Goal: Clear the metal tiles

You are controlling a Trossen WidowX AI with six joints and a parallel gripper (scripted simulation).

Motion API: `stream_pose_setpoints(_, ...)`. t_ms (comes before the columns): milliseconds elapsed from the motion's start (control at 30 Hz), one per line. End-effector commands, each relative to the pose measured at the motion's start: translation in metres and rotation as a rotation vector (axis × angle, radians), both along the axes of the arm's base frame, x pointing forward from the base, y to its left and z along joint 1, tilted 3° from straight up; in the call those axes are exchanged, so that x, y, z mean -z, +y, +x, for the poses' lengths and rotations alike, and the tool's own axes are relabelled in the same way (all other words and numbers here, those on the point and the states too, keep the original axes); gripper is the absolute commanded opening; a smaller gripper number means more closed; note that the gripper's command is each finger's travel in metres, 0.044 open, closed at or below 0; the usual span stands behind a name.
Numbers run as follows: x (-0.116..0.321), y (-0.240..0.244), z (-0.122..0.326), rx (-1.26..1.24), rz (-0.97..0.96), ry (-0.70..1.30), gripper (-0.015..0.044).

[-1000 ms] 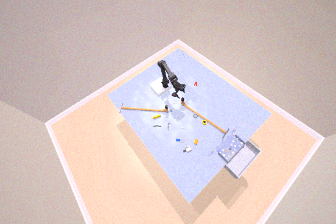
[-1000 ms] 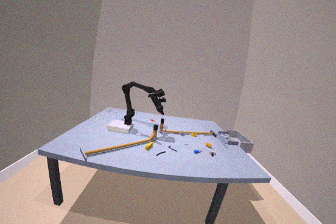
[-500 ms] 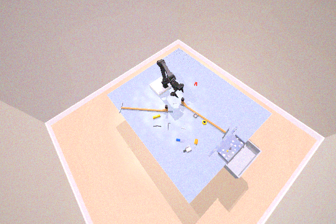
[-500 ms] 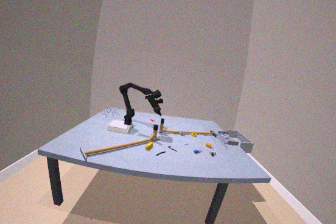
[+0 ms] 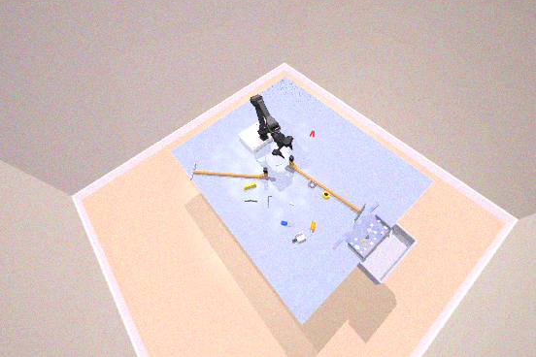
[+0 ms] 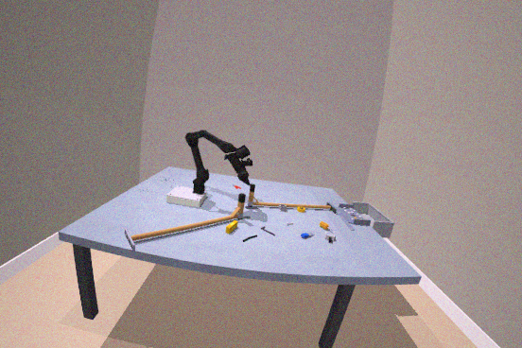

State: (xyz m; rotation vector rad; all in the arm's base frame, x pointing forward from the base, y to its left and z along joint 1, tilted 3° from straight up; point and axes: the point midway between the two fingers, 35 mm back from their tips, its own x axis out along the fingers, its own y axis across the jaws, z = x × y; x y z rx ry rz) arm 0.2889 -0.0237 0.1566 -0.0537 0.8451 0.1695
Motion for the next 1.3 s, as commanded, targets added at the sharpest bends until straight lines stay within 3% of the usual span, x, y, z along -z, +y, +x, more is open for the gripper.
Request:
stream_pose_setpoints(0,0.005,0.000,0.003,-0.002,0.000,0.003,0.0440)
stream_pose_setpoints(1267,0.050,0.007,0.044,-0.002,0.001,0.000,0.0440)
